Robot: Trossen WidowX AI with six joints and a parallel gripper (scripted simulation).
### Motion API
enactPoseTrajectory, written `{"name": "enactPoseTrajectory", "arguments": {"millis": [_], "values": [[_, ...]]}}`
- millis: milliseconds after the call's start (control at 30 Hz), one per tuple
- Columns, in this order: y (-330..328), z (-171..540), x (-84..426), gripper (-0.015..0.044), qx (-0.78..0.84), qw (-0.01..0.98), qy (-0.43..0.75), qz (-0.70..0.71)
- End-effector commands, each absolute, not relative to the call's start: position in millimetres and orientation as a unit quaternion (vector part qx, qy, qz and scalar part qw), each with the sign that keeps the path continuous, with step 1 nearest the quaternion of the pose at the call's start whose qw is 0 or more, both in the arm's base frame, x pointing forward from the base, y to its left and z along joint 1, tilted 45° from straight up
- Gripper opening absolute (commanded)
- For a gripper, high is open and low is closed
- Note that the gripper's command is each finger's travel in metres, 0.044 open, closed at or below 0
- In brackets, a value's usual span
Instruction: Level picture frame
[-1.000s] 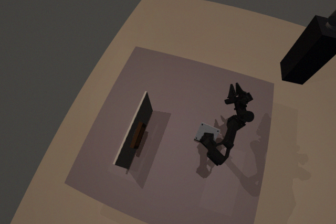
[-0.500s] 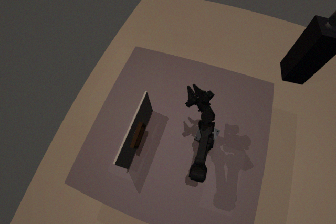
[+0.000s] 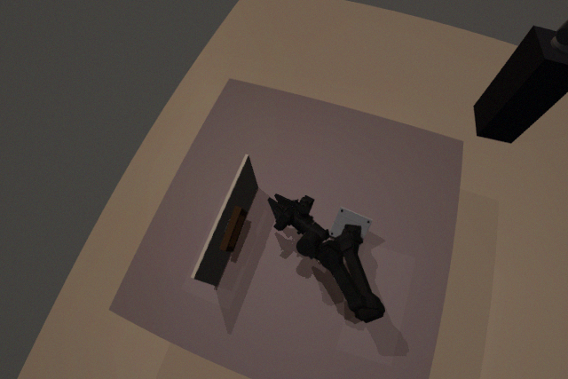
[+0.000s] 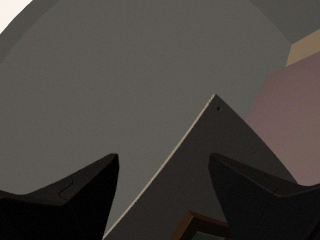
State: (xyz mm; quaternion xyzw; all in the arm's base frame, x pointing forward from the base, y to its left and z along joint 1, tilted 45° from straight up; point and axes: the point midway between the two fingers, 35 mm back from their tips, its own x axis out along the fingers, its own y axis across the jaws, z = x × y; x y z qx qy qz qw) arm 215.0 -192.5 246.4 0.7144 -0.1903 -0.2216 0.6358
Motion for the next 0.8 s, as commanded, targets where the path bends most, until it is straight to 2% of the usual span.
{"name": "enactPoseTrajectory", "arguments": {"millis": [0, 367, 767], "values": [[-139.2, 252.2, 220.7, 0.026, 0.762, 0.599, -0.178, -0.167], [-42.1, 258.9, 191.8, 0.026, 0.872, 0.472, -0.125, -0.024], [-38.1, 258.5, 189.0, 0.026, 0.878, 0.462, -0.12, -0.016]]}}
